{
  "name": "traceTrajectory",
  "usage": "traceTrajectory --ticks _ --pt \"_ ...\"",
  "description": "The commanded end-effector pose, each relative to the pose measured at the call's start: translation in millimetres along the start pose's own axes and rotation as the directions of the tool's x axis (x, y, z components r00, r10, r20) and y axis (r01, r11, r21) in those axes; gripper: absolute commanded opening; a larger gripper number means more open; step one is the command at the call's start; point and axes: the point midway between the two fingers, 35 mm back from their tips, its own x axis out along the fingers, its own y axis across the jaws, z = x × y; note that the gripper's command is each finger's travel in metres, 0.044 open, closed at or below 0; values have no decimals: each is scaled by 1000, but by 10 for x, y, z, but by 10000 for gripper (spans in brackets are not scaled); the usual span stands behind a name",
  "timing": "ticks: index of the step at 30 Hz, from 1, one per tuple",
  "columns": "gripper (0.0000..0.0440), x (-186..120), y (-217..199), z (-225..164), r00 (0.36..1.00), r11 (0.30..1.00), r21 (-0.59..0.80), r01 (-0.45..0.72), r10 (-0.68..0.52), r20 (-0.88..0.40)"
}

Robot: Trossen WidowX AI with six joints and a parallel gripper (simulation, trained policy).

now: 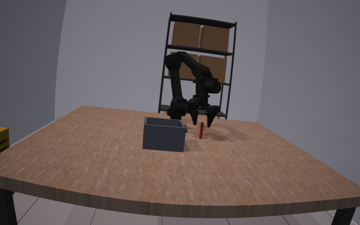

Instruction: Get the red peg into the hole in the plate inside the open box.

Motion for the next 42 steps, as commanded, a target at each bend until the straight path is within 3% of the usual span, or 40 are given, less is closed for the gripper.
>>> traceTrajectory --ticks 1,5,7,23,42 --pt "440 210 -11 -25 1000 1000 24 2 -2 10" --pt "431 367 -16 -45 1000 999 46 -8 7 14" --pt "402 426 -30 -50 1000 998 63 -7 6 13" --pt "0 466 -122 -83 996 994 104 43 -35 -77" --pt "0 -209 24 348 990 996 -67 -66 73 120"
